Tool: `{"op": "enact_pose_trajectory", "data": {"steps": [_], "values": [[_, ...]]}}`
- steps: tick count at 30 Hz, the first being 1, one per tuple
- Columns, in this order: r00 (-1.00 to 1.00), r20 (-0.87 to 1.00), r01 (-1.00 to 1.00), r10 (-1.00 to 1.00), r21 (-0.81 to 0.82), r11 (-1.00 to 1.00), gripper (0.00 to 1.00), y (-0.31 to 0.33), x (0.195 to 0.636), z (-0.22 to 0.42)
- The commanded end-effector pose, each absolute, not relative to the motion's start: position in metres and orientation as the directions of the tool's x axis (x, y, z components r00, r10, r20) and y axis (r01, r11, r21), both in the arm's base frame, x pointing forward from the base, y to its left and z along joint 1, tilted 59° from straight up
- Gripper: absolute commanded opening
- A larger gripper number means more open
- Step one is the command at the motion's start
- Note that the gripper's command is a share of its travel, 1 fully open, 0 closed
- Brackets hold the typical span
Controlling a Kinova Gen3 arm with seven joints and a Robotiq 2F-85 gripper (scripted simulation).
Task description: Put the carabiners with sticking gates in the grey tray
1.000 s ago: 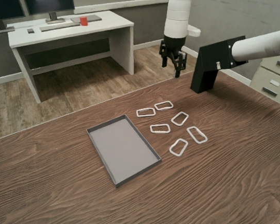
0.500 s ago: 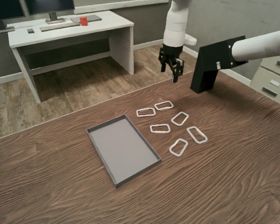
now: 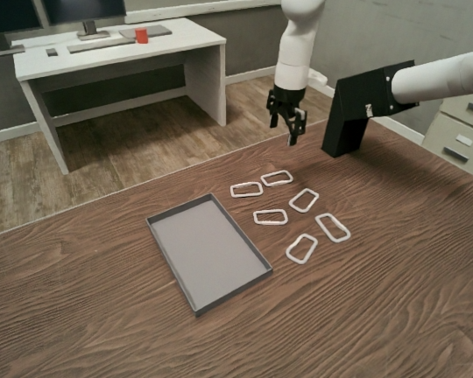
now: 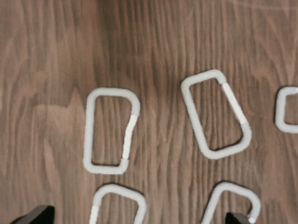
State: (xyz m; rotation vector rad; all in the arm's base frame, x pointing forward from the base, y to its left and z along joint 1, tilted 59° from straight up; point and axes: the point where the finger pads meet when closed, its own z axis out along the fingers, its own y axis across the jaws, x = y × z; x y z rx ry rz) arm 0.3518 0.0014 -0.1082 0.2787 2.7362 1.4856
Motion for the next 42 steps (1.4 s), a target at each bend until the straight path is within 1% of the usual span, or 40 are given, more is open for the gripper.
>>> {"op": "enact_pose_trajectory", "data": {"steps": [1, 9, 10, 26, 27, 42], "values": [[-0.982, 0.092, 0.164, 0.163, 0.845, 0.510, 1.00, 0.017, 0.343, -0.123], [-0.982, 0.092, 0.164, 0.163, 0.845, 0.510, 1.00, 0.017, 0.343, -0.123], [-0.983, 0.087, 0.161, 0.164, 0.842, 0.514, 1.00, 0.045, 0.324, -0.169], [-0.983, 0.087, 0.161, 0.164, 0.842, 0.514, 1.00, 0.045, 0.324, -0.169], [-0.983, 0.082, 0.158, 0.165, 0.840, 0.520, 1.00, 0.056, 0.316, -0.187], [-0.983, 0.082, 0.158, 0.165, 0.840, 0.520, 1.00, 0.056, 0.316, -0.187]]}}
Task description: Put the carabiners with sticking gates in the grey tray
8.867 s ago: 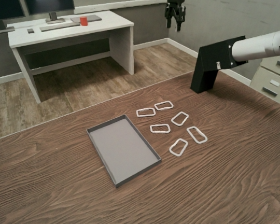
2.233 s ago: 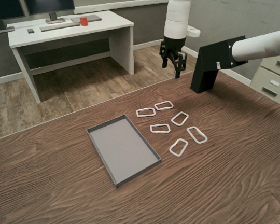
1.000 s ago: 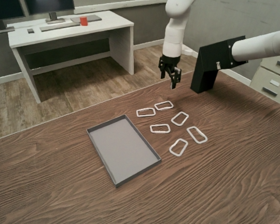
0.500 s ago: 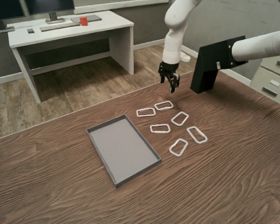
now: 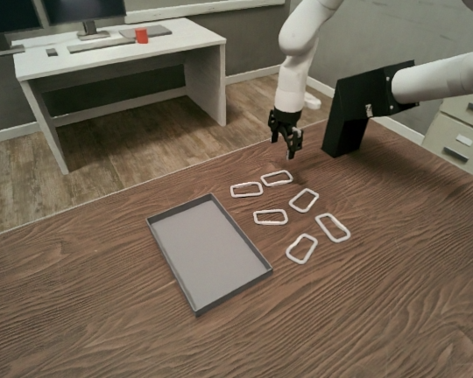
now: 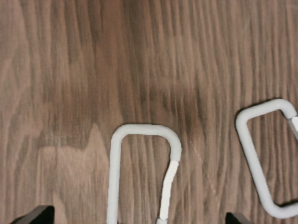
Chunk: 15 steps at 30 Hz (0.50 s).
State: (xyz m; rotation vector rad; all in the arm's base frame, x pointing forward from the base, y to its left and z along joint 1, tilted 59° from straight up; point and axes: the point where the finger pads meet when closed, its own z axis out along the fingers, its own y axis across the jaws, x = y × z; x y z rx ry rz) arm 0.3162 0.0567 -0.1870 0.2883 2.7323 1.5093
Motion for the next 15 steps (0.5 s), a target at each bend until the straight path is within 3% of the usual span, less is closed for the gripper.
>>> {"op": "enact_pose_trajectory", "data": {"steps": [1, 2, 15], "values": [[-0.983, 0.082, 0.158, 0.165, 0.840, 0.520, 1.00, 0.056, 0.316, -0.187], [-0.983, 0.081, 0.157, 0.165, 0.839, 0.521, 1.00, 0.082, 0.319, -0.203], [-0.983, 0.081, 0.157, 0.165, 0.839, 0.521, 1.00, 0.082, 0.319, -0.203]]}}
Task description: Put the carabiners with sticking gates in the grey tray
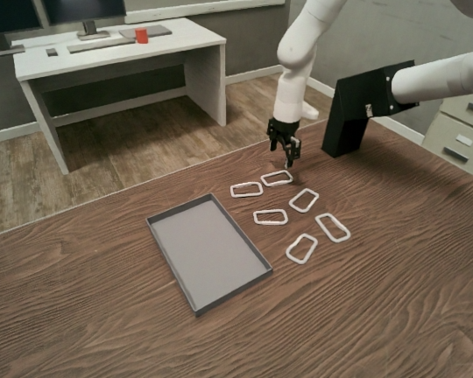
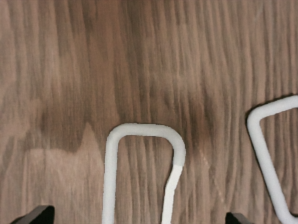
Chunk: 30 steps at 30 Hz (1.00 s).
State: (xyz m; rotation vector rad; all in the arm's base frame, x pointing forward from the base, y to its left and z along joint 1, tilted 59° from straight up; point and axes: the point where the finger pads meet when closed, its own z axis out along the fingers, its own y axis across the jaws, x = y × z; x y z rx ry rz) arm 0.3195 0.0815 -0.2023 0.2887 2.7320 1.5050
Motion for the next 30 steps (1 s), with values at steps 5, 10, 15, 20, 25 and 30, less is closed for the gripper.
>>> {"op": "enact_pose_trajectory", "data": {"steps": [5, 10, 15, 20, 25, 30], "values": [[-0.983, 0.080, 0.156, 0.166, 0.839, 0.522, 1.00, 0.124, 0.324, -0.229], [-0.983, 0.080, 0.156, 0.166, 0.839, 0.522, 1.00, 0.124, 0.324, -0.229], [-0.983, 0.080, 0.156, 0.166, 0.839, 0.522, 1.00, 0.124, 0.324, -0.229], [-0.983, 0.080, 0.156, 0.166, 0.839, 0.522, 1.00, 0.124, 0.324, -0.229], [-0.983, 0.077, 0.156, 0.169, 0.837, 0.524, 1.00, 0.143, 0.326, -0.241], [-0.983, 0.077, 0.156, 0.169, 0.837, 0.524, 1.00, 0.143, 0.326, -0.241]]}}
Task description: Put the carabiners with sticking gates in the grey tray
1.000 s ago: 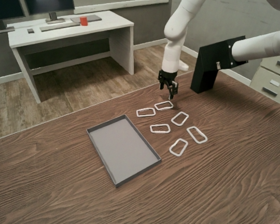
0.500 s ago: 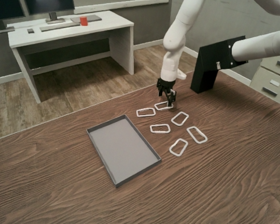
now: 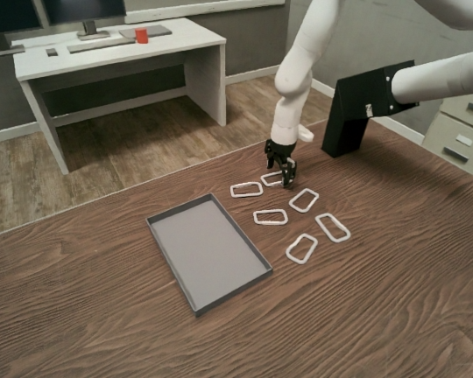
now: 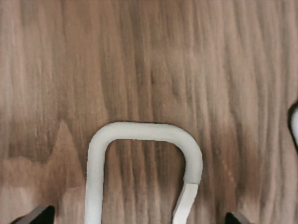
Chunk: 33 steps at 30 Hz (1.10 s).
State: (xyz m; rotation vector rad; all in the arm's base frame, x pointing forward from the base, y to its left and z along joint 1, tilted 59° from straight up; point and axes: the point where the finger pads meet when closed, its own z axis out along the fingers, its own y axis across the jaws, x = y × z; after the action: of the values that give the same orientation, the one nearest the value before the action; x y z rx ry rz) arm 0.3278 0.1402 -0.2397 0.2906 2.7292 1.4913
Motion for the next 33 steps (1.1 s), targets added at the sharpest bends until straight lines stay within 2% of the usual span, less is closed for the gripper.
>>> {"op": "enact_pose_trajectory", "data": {"steps": [1, 24, 25, 33], "values": [[-0.983, 0.077, 0.156, 0.169, 0.837, 0.524, 1.00, 0.1429, 0.3261, -0.2408], [-0.983, 0.076, 0.155, 0.170, 0.837, 0.525, 1.00, 0.1484, 0.3260, -0.2439], [-0.983, 0.076, 0.155, 0.170, 0.837, 0.525, 0.75, 0.1483, 0.3261, -0.2439], [-0.983, 0.076, 0.155, 0.170, 0.837, 0.525, 0.75, 0.1483, 0.3261, -0.2439]]}}
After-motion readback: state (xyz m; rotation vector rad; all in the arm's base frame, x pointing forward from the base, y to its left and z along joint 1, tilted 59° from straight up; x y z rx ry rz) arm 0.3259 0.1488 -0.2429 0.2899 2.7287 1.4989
